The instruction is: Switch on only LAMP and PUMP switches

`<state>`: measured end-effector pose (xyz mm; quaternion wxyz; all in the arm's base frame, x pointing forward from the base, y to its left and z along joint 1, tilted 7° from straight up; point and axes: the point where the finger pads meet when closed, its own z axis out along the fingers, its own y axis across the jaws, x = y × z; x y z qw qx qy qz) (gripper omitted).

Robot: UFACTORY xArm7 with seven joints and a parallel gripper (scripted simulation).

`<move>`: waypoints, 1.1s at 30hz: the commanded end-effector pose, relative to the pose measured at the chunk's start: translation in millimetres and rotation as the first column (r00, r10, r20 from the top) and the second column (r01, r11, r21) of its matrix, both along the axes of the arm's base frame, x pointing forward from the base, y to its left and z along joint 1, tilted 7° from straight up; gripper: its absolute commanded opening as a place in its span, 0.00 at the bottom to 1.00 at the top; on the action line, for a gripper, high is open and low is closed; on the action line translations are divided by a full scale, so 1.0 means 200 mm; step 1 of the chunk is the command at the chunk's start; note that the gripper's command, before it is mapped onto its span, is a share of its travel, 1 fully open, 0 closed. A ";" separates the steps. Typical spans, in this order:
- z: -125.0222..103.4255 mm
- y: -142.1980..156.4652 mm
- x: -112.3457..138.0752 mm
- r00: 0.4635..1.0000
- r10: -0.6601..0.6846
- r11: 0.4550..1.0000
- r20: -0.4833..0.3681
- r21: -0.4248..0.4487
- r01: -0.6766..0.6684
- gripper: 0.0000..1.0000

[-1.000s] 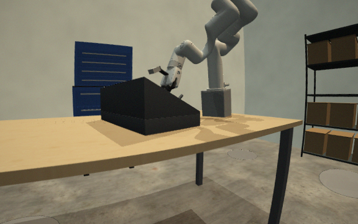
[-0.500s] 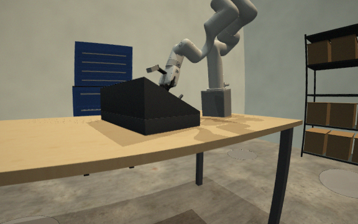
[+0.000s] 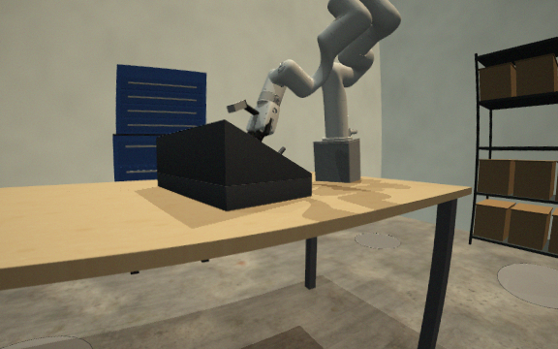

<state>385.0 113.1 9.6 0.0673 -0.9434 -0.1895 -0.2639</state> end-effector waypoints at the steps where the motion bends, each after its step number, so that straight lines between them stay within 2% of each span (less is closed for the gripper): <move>1: 0.01 0.00 0.01 1.000 -0.001 1.000 0.002 0.001 0.001 0.00; 19: 0.01 0.00 0.00 1.000 -0.001 1.000 0.002 0.001 0.001 0.00; 33: -0.03 -0.02 -0.05 1.000 -0.001 1.000 0.002 0.001 0.001 0.00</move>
